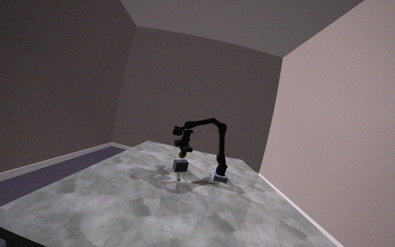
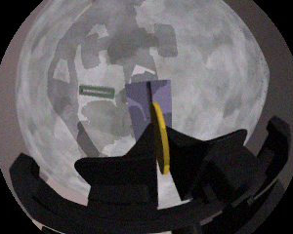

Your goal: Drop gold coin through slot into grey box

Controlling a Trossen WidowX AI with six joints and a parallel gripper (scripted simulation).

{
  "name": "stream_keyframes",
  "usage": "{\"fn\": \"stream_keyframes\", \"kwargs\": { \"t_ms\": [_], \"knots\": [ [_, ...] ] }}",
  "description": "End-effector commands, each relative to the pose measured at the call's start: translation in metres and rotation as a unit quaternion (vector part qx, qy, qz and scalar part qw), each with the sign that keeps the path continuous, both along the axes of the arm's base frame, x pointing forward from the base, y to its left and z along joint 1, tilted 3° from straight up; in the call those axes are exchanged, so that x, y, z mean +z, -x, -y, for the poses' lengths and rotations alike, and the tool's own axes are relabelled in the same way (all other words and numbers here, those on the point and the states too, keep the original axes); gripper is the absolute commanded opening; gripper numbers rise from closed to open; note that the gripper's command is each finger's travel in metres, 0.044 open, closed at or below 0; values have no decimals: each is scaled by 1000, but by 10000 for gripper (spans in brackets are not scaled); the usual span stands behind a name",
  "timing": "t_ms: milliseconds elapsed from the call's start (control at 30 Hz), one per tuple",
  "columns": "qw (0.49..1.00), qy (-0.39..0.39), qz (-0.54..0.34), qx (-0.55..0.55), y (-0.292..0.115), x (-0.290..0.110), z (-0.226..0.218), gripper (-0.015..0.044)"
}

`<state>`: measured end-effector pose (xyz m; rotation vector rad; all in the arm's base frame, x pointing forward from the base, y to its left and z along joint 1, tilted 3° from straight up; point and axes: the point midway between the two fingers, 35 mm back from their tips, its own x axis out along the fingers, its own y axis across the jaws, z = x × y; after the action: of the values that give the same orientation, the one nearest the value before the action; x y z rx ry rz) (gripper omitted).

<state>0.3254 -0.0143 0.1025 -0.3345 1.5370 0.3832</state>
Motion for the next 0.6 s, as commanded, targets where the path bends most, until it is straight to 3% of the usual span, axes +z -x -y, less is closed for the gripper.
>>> {"fn": "stream_keyframes", "kwargs": {
  "t_ms": [0,567],
  "knots": [
    [1000,0,-1,2,0,-1,1,0],
    [1000,0,0,4,2,-2,2,0]
  ]
}}
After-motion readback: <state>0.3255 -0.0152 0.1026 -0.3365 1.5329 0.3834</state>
